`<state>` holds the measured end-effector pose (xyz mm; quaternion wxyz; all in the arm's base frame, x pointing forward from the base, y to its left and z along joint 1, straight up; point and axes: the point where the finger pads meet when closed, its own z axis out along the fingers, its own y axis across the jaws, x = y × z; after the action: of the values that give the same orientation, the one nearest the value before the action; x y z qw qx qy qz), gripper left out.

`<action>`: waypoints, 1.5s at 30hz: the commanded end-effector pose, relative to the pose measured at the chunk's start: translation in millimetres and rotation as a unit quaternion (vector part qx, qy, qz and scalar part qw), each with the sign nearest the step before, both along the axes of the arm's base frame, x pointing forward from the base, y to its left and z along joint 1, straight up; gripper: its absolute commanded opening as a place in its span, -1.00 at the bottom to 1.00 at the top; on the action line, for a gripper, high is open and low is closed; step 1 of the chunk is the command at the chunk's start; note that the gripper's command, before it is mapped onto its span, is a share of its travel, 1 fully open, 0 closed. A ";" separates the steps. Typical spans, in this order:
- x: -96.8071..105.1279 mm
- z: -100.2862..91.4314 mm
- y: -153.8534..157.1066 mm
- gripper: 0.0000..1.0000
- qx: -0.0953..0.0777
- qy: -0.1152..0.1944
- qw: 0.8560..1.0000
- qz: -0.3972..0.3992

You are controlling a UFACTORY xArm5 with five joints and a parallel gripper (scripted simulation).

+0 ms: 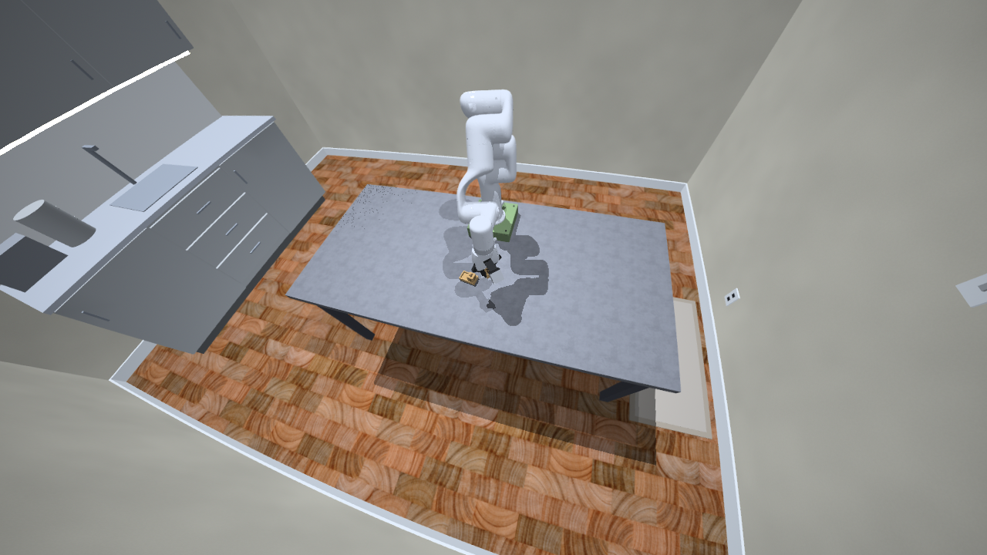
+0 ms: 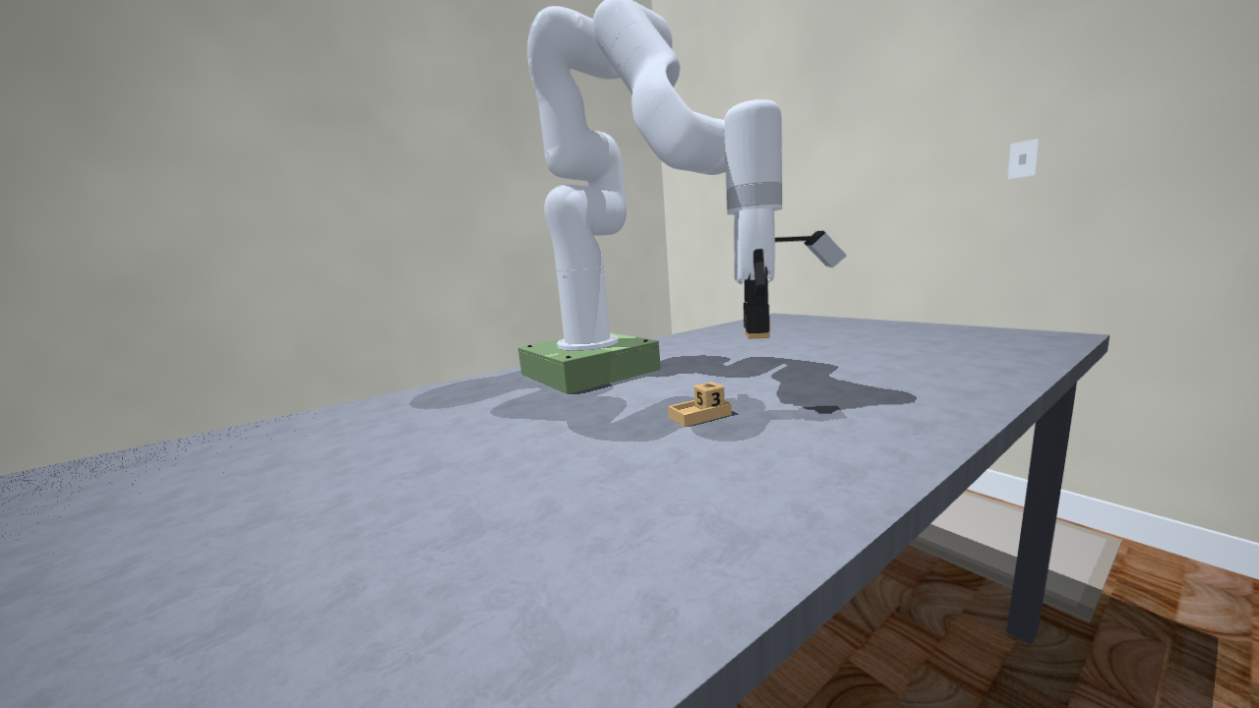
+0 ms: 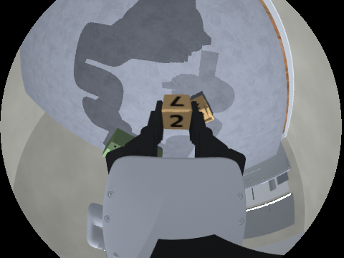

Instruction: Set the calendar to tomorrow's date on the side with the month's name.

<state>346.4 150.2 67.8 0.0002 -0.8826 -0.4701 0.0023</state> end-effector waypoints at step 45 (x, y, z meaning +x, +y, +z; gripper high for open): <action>3.6 1.6 2.2 -0.43 0.002 0.000 0.763 0.646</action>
<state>348.6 151.8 68.3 0.0015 -0.4323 -0.9017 0.0018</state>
